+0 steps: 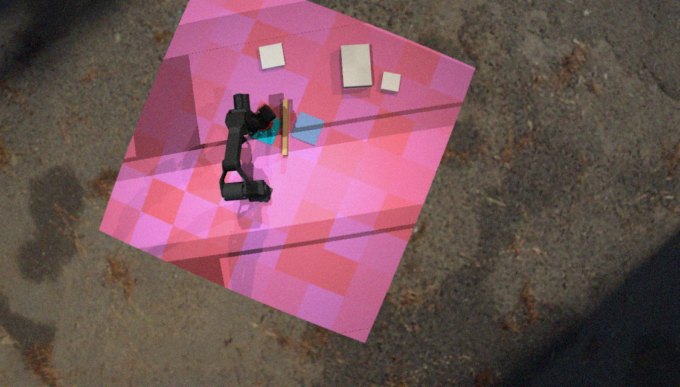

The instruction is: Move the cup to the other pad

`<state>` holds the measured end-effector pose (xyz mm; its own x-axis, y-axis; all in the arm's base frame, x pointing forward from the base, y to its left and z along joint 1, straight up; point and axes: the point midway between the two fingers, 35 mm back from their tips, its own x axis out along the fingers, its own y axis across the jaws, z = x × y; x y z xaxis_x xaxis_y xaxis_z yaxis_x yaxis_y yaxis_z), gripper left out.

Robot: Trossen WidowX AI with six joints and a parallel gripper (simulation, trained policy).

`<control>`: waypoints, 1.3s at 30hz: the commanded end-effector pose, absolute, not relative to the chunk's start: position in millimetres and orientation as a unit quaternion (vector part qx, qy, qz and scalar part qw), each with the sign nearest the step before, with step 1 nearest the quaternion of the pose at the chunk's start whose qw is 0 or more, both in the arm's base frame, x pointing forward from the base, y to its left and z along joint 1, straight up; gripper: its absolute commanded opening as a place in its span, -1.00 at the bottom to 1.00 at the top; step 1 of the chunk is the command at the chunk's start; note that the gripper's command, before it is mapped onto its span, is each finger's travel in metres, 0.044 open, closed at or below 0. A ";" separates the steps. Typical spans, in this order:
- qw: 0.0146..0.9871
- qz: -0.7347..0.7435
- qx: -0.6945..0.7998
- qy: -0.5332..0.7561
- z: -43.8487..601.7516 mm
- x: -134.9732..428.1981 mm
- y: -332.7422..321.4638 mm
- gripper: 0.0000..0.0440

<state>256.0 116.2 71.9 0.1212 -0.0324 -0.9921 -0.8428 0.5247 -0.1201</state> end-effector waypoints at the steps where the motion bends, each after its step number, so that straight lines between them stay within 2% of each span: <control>1: 0.651 0.306 -0.374 0.586 64.4 252.7 114.3 -0.95; 9: 0.663 0.299 -0.366 0.580 56.4 252.6 112.3 -0.76; 14: 0.683 0.302 -0.357 0.562 64.8 257.5 115.5 -0.42; 28: 0.706 0.319 -0.342 0.531 83.7 248.5 115.3 -0.16; 39: 0.729 0.324 -0.331 0.505 104.5 244.0 114.2 0.16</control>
